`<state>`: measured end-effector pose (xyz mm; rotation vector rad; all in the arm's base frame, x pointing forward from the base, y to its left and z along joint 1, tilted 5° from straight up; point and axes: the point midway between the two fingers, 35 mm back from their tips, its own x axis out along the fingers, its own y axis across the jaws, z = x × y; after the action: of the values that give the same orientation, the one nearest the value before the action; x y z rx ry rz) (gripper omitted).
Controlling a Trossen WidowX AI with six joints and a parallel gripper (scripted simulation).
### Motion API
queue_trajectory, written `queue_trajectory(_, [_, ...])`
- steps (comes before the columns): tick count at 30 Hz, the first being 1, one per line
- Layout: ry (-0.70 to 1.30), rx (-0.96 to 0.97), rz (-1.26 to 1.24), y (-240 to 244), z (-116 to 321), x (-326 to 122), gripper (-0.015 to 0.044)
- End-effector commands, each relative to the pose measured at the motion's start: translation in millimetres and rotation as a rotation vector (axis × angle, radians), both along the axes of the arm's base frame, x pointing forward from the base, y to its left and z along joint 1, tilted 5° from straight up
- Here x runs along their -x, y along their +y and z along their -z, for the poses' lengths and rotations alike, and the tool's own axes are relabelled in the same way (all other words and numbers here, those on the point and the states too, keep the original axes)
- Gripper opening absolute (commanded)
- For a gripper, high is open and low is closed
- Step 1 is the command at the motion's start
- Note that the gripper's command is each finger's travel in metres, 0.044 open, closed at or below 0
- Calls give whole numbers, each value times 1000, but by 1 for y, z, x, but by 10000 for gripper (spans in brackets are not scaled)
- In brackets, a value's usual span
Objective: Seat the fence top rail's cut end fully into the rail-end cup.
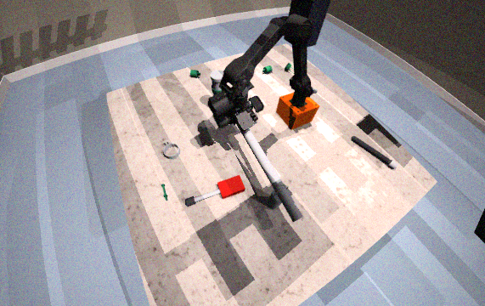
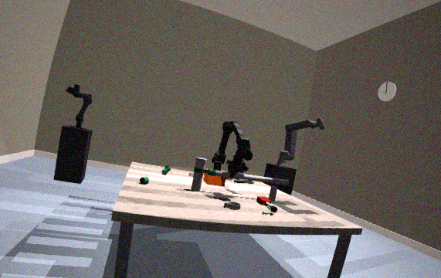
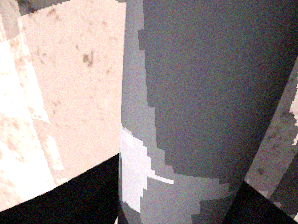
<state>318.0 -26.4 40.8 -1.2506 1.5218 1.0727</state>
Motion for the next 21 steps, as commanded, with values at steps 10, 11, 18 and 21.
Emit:
queue_trajectory(10, [-6,9,0,-11,-4,1,0])
queue_trajectory(11, [-6,9,0,-11,-4,1,0])
queue_trajectory(18, [-6,9,0,-15,-5,1,0])
queue_trajectory(21, [-6,9,0,-17,-5,1,0])
